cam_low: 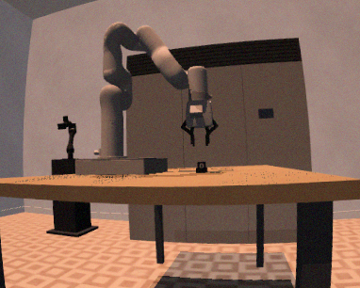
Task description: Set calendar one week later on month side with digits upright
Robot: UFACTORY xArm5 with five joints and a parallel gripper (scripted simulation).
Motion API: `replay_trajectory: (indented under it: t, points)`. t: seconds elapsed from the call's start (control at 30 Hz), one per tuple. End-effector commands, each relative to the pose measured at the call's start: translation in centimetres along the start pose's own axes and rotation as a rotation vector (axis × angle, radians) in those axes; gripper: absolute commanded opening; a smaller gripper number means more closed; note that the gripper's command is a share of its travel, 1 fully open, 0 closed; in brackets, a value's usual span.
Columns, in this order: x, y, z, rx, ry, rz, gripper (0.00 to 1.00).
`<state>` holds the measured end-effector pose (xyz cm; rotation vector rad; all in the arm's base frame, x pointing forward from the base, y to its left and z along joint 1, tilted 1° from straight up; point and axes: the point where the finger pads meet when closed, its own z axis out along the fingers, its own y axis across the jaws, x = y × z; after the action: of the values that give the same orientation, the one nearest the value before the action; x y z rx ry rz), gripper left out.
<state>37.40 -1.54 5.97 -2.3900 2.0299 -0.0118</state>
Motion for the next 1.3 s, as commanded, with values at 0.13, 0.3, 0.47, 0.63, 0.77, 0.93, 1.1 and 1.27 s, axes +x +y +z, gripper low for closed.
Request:
replay_trajectory:
  t: [0.13,0.3,0.47,0.63,0.77,0.93,1.1,1.27]
  points:
    - [0.0,-0.1,-0.1,0.003,0.001,0.0,0.47]
    - [0.0,-0.1,-0.1,0.003,0.001,0.0,0.47]
    - [0.0,-0.1,-0.1,0.003,0.001,0.0,0.47]
    - [0.0,-0.1,-0.1,0.003,0.001,0.0,0.47]
    - [0.0,-0.1,0.0,0.003,0.001,0.0,0.47]
    - [0.0,-0.1,0.2,0.003,0.001,0.0,0.47]
    - [0.0,-0.1,0.7,0.003,0.001,0.0,0.47]
    - [0.0,-0.1,1.0,0.003,0.001,0.0,0.47]
